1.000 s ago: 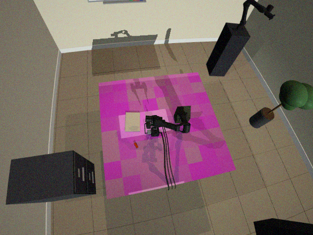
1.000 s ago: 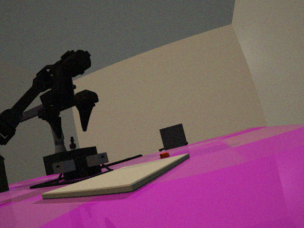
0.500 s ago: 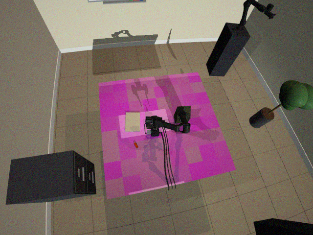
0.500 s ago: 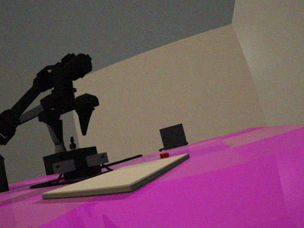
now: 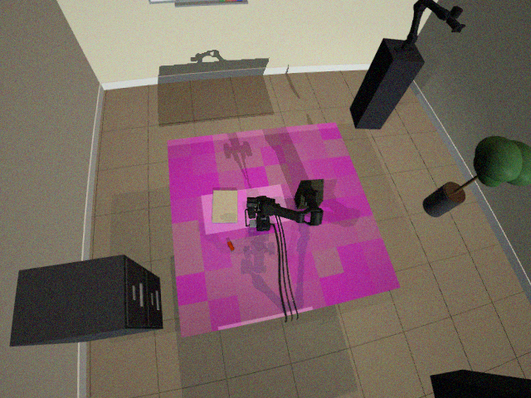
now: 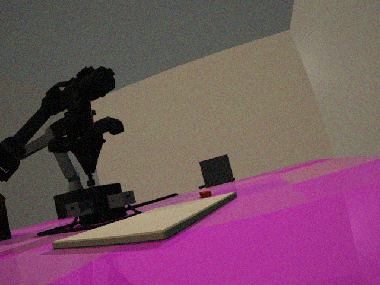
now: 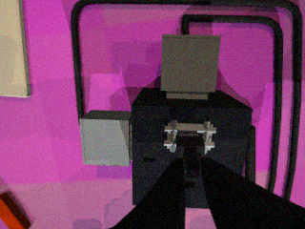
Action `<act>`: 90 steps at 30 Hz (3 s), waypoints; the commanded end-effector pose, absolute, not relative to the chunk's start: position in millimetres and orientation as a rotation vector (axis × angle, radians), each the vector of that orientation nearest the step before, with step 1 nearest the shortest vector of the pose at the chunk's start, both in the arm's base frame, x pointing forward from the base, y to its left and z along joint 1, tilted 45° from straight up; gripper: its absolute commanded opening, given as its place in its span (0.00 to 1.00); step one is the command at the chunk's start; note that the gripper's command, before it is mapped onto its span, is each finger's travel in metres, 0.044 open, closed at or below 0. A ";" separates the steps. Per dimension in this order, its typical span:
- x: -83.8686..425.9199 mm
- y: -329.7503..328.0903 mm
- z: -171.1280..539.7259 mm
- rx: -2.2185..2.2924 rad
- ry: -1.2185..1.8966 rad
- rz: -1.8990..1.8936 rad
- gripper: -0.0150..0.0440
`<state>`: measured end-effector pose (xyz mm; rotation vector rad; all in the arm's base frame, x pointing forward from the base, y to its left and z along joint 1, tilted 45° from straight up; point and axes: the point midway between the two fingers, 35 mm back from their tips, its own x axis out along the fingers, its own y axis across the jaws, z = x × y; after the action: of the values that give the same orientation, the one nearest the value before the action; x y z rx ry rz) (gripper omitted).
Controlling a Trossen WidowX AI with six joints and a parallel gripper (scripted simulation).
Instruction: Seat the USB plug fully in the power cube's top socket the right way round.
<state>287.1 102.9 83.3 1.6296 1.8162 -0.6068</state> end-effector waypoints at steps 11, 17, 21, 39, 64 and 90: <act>287.3 102.8 83.5 1.630 1.816 -0.606 0.25; 286.9 102.9 83.3 1.630 1.817 -0.608 0.25; 287.0 101.3 84.9 1.630 1.817 -0.608 0.25; 287.6 92.7 93.3 1.629 1.817 -0.609 0.25; 288.3 82.0 103.9 1.630 1.818 -0.610 0.25; 287.6 83.7 102.5 1.210 1.772 -0.031 0.25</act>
<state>287.8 83.5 102.7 1.2610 1.7836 -0.0942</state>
